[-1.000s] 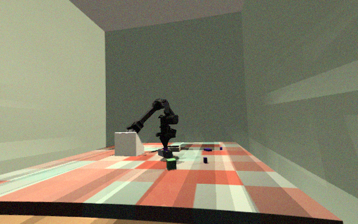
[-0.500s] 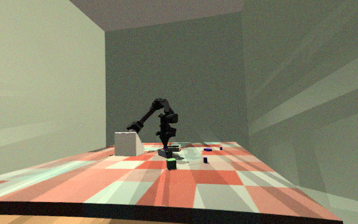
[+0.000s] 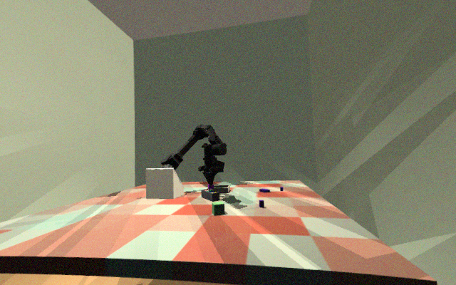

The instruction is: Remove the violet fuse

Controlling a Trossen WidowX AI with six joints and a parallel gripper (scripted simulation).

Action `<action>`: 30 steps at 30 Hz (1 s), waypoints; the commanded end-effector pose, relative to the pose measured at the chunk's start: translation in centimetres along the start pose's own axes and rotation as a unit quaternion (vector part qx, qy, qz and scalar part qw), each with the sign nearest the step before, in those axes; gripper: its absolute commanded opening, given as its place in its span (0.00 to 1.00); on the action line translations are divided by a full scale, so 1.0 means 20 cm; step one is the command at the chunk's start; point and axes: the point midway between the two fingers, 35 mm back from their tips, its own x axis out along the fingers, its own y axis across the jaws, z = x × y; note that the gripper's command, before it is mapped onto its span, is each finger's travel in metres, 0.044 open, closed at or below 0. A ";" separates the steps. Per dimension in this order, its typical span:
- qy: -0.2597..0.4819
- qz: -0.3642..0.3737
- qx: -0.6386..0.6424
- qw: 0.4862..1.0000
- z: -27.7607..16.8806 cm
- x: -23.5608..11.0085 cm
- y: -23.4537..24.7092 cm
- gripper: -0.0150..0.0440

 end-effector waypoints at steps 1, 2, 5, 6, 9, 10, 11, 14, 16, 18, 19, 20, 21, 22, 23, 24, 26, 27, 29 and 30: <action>0.002 -0.001 -0.002 1.000 0.00 -0.01 0.00 0.25; 0.002 -0.001 -0.002 1.000 0.00 -0.02 0.00 0.25; 0.003 -0.001 -0.002 1.000 0.00 -0.04 0.00 0.25; 0.003 -0.001 -0.002 1.000 0.00 -0.05 0.00 0.25; 0.003 -0.001 -0.002 1.000 0.00 -0.07 0.00 0.25; 0.003 -0.001 -0.002 1.000 0.00 -0.08 0.00 0.25; 0.003 -0.001 -0.002 1.000 0.00 -0.09 0.00 0.25; 0.003 -0.001 -0.002 1.000 0.00 -0.11 0.00 0.25; 0.003 -0.001 -0.002 1.000 0.00 -0.12 0.00 0.25; 0.003 -0.001 -0.002 1.000 0.00 -0.12 0.00 0.25; 0.003 -0.001 -0.002 1.000 0.02 -0.12 0.01 0.25; 0.004 -0.002 -0.002 1.000 0.04 -0.13 0.02 0.25; 0.005 -0.003 -0.002 1.000 0.06 -0.13 0.04 0.25; 0.006 -0.004 -0.001 1.000 0.09 -0.13 0.05 0.25; 0.007 -0.005 -0.001 1.000 0.12 -0.13 0.07 0.25; 0.008 -0.006 -0.001 1.000 0.14 -0.13 0.09 0.25; 0.010 -0.007 -0.001 1.000 0.19 -0.13 0.13 0.25; 0.010 -0.008 -0.001 1.000 0.22 -0.13 0.15 0.25; 0.011 -0.009 0.000 1.000 0.27 -0.13 0.19 0.25; 0.011 -0.010 0.000 1.000 0.29 -0.13 0.21 0.25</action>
